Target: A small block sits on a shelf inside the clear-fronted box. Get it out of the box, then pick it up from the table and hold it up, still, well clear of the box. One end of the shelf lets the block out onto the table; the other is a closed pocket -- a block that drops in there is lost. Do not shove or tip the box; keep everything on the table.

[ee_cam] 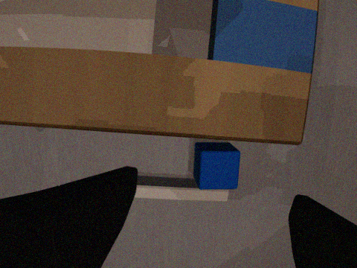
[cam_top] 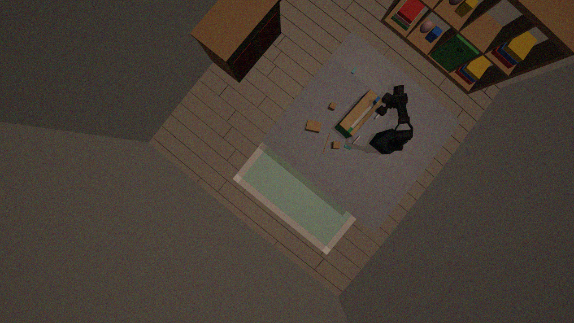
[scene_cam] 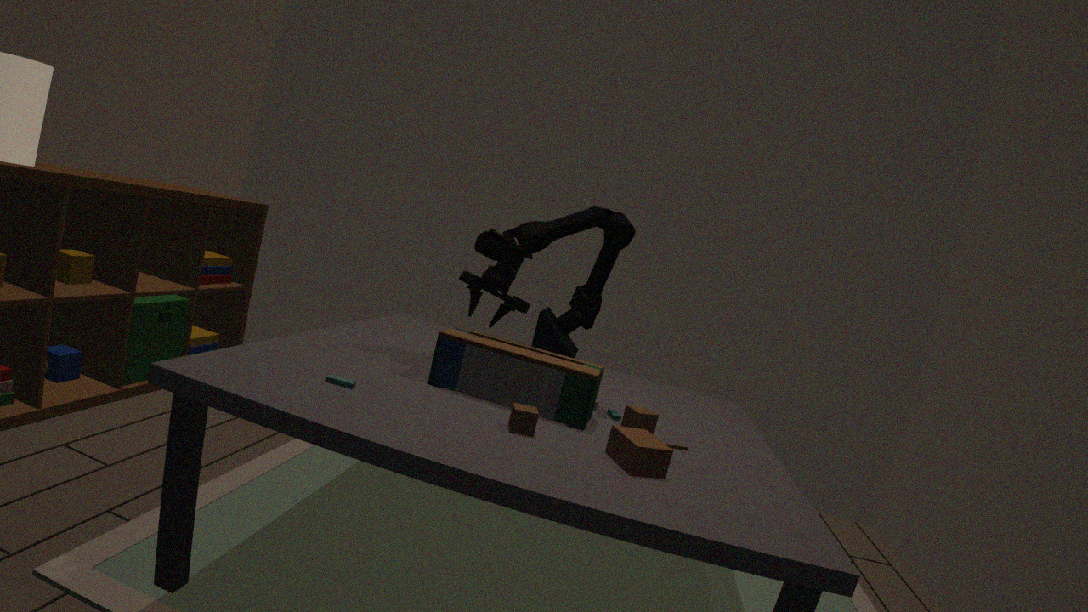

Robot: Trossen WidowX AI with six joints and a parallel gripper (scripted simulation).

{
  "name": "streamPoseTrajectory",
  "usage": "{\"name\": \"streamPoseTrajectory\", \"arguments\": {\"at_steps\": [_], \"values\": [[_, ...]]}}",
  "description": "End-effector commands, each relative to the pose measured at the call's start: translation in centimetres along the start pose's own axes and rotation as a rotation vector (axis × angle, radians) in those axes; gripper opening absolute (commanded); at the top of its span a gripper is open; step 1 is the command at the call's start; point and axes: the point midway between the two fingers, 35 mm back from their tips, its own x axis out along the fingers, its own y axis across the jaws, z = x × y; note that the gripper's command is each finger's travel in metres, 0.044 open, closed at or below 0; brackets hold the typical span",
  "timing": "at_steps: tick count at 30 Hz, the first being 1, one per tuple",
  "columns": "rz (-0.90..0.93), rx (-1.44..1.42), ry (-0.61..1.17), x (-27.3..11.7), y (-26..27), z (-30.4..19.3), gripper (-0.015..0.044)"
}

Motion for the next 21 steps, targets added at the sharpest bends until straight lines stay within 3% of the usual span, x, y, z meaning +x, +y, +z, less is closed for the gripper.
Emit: {"name": "streamPoseTrajectory", "arguments": {"at_steps": [1,21], "values": [[0.118,0.941,-0.035,0.1,-1.4,-0.6,0.0285],[0.329,2.226,0.078,-0.1,-3.4,-1.8,0.0285]]}}
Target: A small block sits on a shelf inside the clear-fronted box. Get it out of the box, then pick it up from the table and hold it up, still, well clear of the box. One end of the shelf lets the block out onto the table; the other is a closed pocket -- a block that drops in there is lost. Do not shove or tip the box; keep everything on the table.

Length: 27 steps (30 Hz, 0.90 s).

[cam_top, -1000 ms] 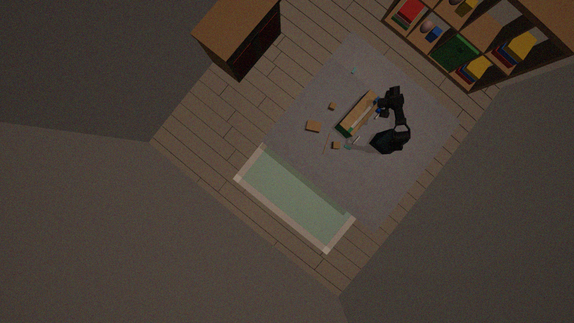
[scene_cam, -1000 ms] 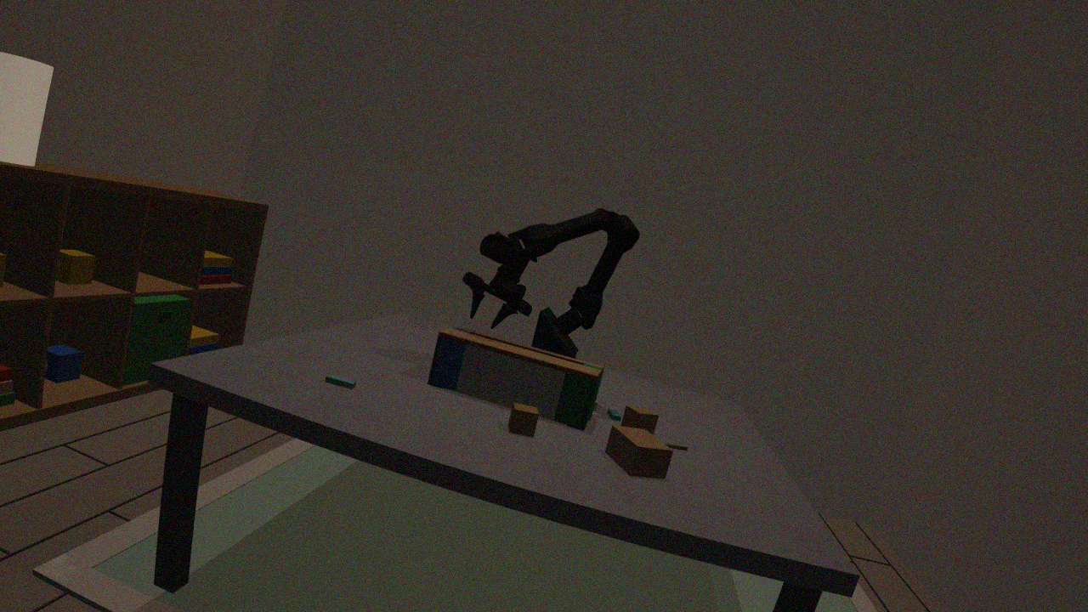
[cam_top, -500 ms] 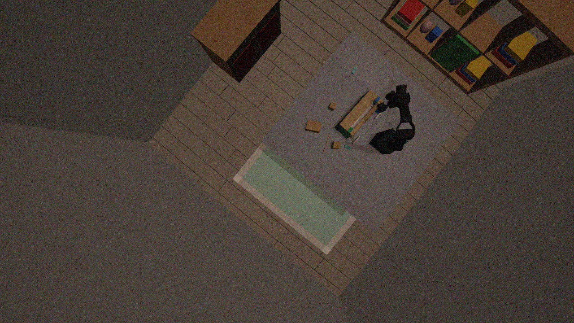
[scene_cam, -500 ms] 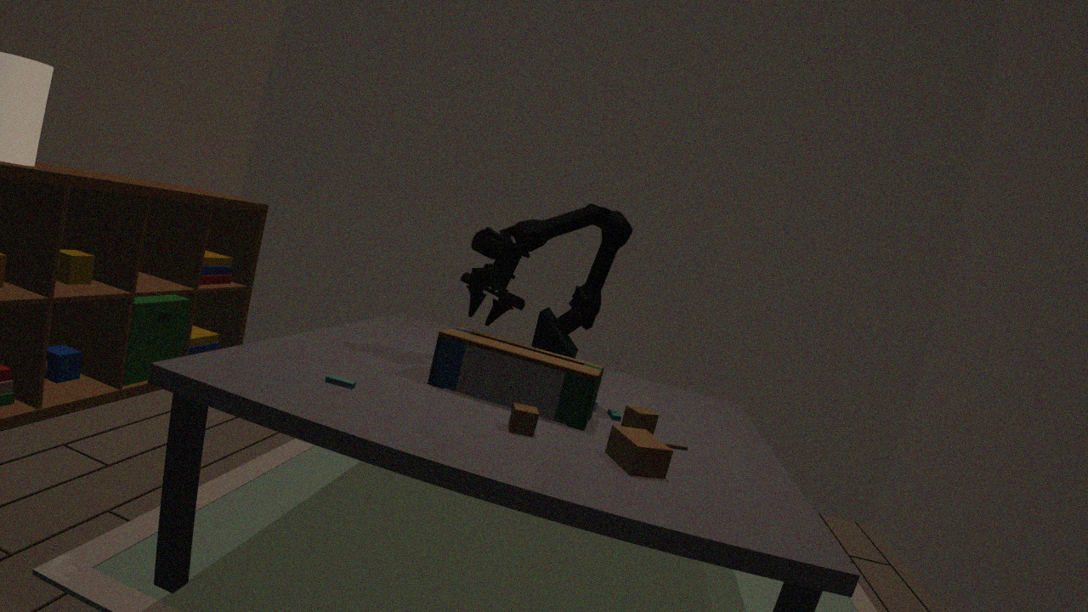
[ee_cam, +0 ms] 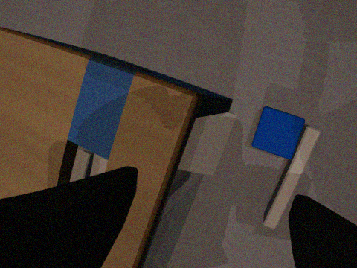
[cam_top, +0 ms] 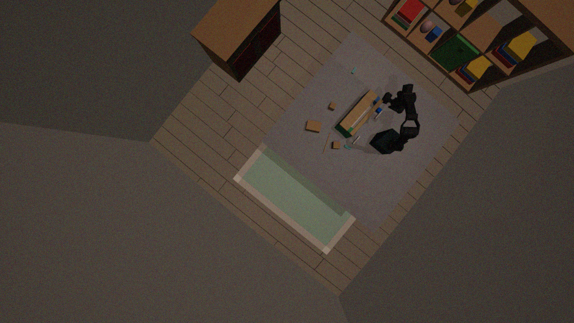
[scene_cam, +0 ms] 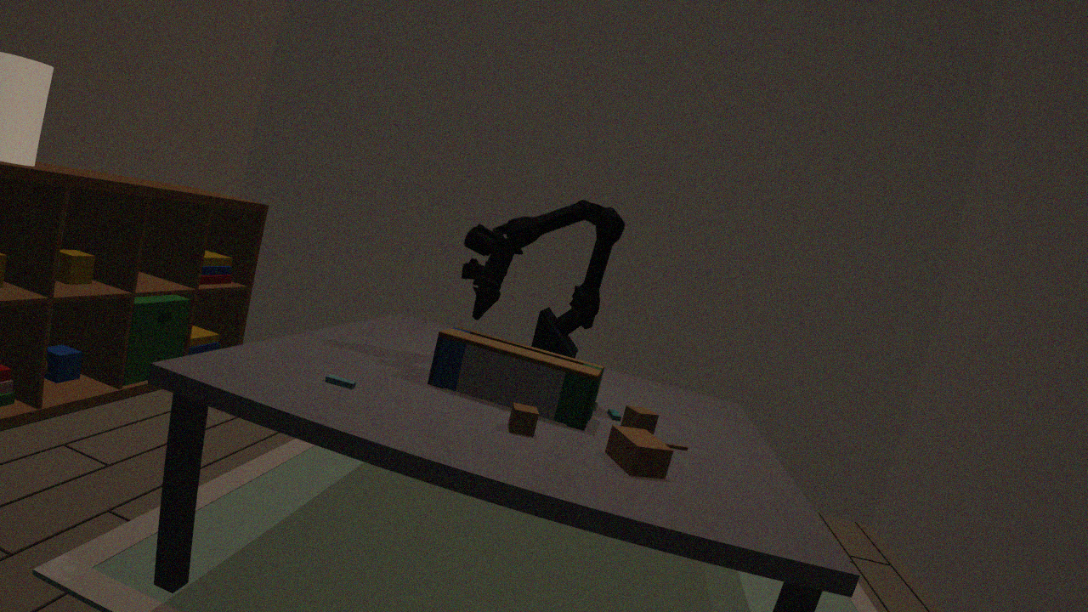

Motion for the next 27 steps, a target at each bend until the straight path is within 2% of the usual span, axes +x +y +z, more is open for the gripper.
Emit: {"name": "streamPoseTrajectory", "arguments": {"at_steps": [1,14,27], "values": [[0.084,0.935,0.097,-0.23,-0.84,1.24,0.0285],[0.090,1.748,0.228,-0.61,-1.73,2.16,0.0285],[0.089,1.769,0.231,-0.62,-1.75,2.18,0.0285]]}}
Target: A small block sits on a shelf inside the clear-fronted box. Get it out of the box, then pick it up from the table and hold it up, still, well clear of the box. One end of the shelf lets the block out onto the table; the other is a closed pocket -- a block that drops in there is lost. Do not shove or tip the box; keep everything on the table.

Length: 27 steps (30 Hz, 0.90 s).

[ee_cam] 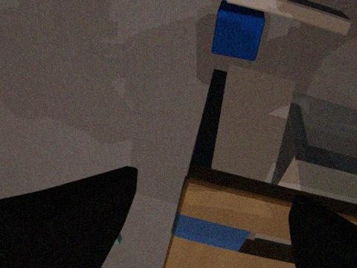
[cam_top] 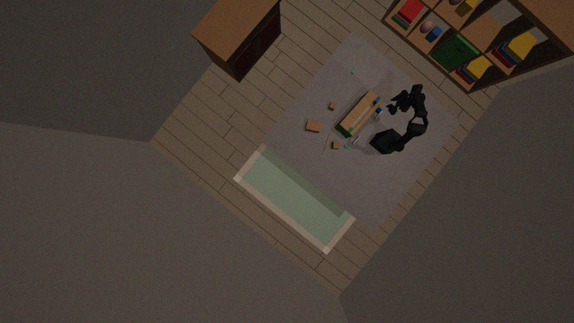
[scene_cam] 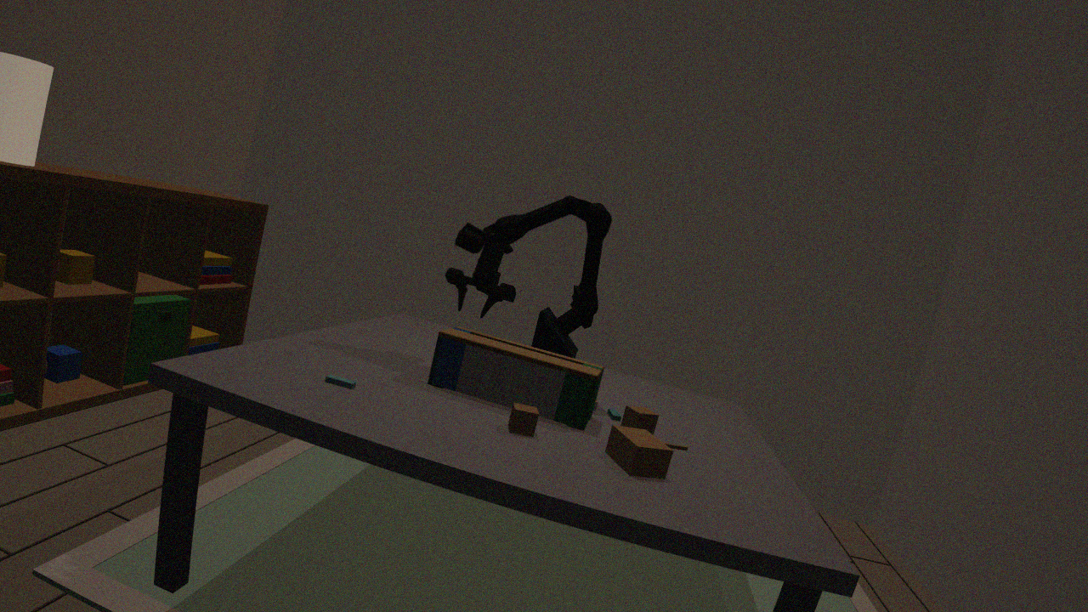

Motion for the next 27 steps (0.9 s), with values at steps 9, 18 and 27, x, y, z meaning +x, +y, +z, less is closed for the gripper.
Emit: {"name": "streamPoseTrajectory", "arguments": {"at_steps": [9,18,27], "values": [[-0.005,0.090,0.015,3.9,0.2,1.1,0.0285],[-0.009,0.090,0.016,8.8,-0.5,3.3,0.0285],[-0.009,0.090,0.016,10.1,-0.4,3.8,0.0285]]}}
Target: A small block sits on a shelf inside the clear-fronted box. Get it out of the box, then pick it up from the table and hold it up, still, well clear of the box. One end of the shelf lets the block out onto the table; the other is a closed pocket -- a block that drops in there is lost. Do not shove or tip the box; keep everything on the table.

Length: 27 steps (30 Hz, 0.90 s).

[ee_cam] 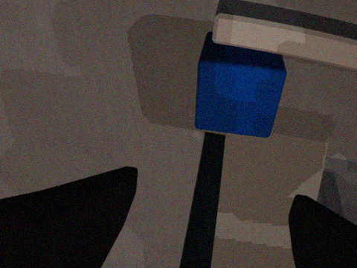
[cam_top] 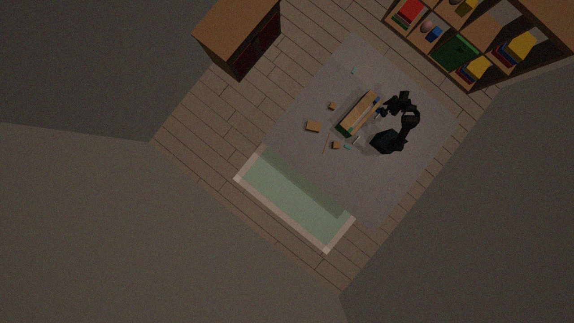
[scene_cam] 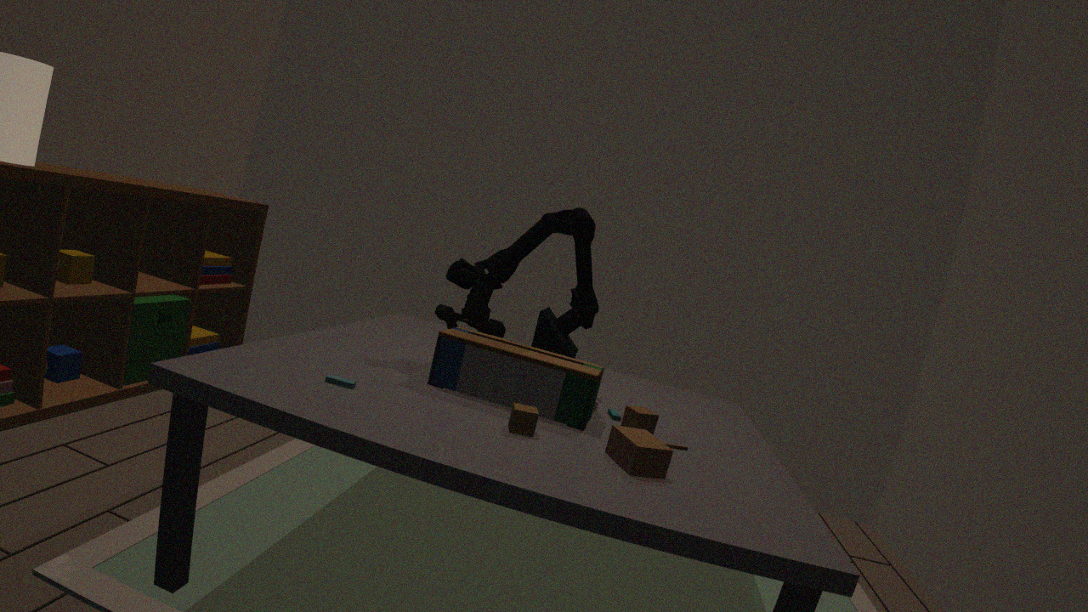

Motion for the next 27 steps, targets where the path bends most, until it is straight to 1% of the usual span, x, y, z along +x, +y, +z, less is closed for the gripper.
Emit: {"name": "streamPoseTrajectory", "arguments": {"at_steps": [1,27], "values": [[-0.010,0.010,-0.004,0.8,-0.3,0.6,0.0285],[-0.012,0.010,-0.004,4.5,-0.3,2.5,0.0285]]}}
